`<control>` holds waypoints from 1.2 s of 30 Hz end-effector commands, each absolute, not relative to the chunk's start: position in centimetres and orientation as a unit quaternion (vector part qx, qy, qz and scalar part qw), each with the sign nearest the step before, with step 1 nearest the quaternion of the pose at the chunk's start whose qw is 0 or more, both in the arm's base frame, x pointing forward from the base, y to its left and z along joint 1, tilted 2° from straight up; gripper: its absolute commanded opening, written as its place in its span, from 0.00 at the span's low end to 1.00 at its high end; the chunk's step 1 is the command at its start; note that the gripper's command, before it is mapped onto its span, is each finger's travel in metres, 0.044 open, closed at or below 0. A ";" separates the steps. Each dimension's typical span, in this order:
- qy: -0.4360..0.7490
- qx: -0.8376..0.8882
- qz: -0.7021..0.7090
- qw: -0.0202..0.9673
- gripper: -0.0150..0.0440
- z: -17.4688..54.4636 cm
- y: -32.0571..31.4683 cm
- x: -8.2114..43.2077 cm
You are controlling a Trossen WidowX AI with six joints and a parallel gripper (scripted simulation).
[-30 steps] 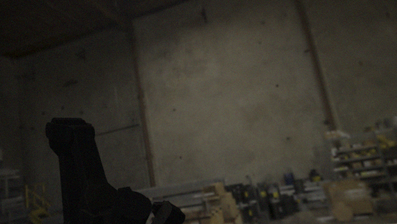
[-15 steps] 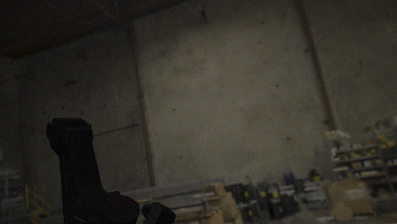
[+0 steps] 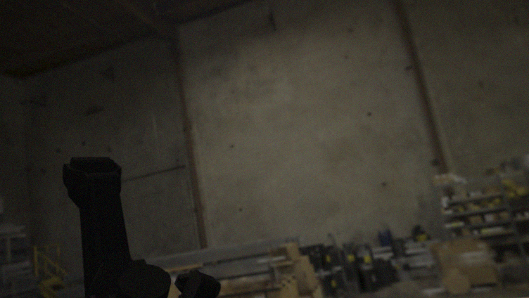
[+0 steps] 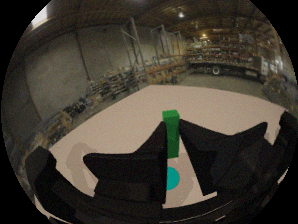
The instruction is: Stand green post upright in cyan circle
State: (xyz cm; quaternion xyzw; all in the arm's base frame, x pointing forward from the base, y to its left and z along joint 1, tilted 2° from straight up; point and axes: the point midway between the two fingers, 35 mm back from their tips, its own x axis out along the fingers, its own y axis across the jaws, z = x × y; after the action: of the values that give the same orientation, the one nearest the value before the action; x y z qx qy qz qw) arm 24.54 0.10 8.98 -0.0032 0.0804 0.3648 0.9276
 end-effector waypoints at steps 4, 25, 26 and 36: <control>0.059 -0.005 0.370 0.927 0.29 9.2 0.3 23.6; 0.017 -0.017 0.381 0.924 0.29 9.7 0.6 21.9; 0.017 -0.017 0.381 0.924 0.29 9.7 0.6 21.9; 0.017 -0.017 0.381 0.924 0.29 9.7 0.6 21.9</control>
State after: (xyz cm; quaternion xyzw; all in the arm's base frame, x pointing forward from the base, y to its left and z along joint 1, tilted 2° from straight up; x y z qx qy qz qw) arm 21.97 0.56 9.63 -0.0172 0.0188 0.3793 0.9249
